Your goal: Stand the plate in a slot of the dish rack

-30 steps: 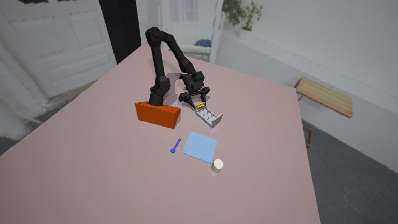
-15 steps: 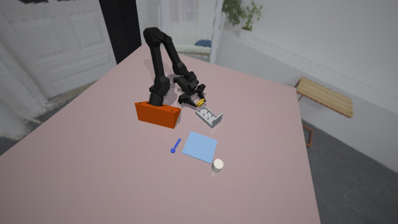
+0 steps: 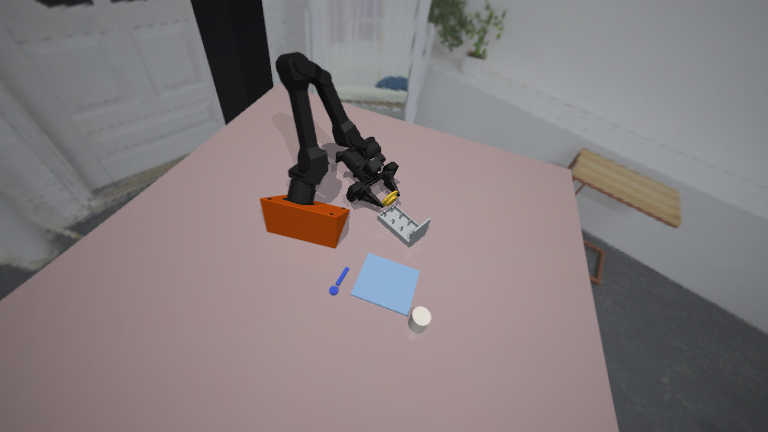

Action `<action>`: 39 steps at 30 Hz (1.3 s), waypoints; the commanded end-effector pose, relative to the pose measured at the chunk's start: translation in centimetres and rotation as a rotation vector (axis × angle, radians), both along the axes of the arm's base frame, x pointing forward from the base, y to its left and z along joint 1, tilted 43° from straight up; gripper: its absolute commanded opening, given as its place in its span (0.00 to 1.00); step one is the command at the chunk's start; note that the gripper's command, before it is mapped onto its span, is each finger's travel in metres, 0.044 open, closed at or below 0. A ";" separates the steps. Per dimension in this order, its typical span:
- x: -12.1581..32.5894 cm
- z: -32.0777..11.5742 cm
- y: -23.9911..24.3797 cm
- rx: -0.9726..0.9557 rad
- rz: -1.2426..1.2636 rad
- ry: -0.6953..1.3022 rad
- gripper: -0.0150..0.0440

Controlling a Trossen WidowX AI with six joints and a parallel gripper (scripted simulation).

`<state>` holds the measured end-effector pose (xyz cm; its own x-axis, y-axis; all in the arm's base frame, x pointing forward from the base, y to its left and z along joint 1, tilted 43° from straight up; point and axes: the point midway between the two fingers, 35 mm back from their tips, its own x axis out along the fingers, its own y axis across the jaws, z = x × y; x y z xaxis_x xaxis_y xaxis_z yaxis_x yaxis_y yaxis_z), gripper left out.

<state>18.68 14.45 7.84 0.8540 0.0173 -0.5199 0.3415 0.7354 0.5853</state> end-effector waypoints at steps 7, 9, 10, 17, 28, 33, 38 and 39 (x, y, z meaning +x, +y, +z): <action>1.5 -0.6 -0.2 -0.001 -0.001 0.000 0.25; 1.5 -0.6 -0.2 -0.001 -0.001 -0.001 0.25; 1.5 -0.6 -0.2 -0.001 -0.001 -0.001 0.25; 2.6 -1.1 -0.4 0.005 -0.002 -0.003 0.25; 3.0 -1.6 -0.2 0.013 -0.003 -0.005 0.25; 2.6 -3.1 1.0 0.019 -0.003 -0.007 0.25; 2.7 -2.7 0.9 0.016 0.008 0.000 0.25; 2.7 -2.7 0.9 0.016 0.008 0.000 0.25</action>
<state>21.32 15.42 5.01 0.8544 0.0304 -0.5186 0.3374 0.7267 0.5984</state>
